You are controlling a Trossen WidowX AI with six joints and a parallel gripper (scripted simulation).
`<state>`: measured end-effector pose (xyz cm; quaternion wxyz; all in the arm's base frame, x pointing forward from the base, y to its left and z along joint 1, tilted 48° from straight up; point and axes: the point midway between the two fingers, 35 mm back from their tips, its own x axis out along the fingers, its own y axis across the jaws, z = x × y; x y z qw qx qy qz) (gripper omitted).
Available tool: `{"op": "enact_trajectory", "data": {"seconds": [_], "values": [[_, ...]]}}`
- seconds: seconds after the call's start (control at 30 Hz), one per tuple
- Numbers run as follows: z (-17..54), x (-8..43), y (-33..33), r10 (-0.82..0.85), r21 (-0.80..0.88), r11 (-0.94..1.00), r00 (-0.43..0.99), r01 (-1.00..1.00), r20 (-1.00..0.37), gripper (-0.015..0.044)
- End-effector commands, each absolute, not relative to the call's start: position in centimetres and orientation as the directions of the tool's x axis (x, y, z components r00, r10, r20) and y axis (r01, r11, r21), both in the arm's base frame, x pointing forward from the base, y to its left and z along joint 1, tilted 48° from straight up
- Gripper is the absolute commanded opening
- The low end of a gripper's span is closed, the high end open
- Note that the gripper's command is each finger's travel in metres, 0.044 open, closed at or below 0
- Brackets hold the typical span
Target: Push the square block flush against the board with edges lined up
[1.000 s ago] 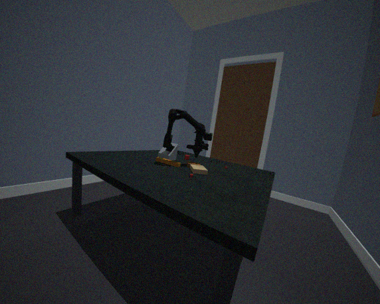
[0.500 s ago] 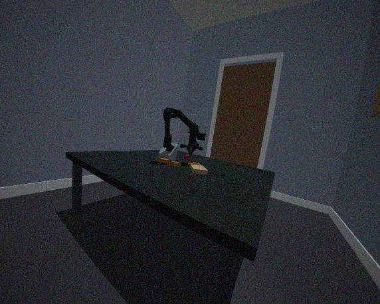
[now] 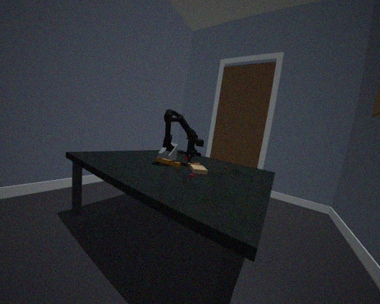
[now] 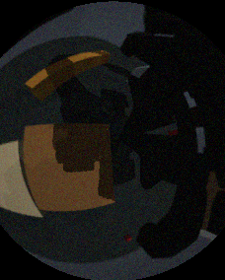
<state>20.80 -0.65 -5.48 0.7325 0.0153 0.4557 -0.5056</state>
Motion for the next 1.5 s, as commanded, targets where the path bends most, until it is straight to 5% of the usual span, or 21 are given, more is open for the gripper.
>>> {"op": "enact_trajectory", "data": {"seconds": [0.0,1.47], "values": [[-5.4,21.0,-0.8,-0.729,-0.442,0.493,0.079,0.750,-0.680,0.0000],[-4.2,23.0,-1.7,-0.724,-0.438,0.498,0.080,0.749,-0.685,0.0000]]}}
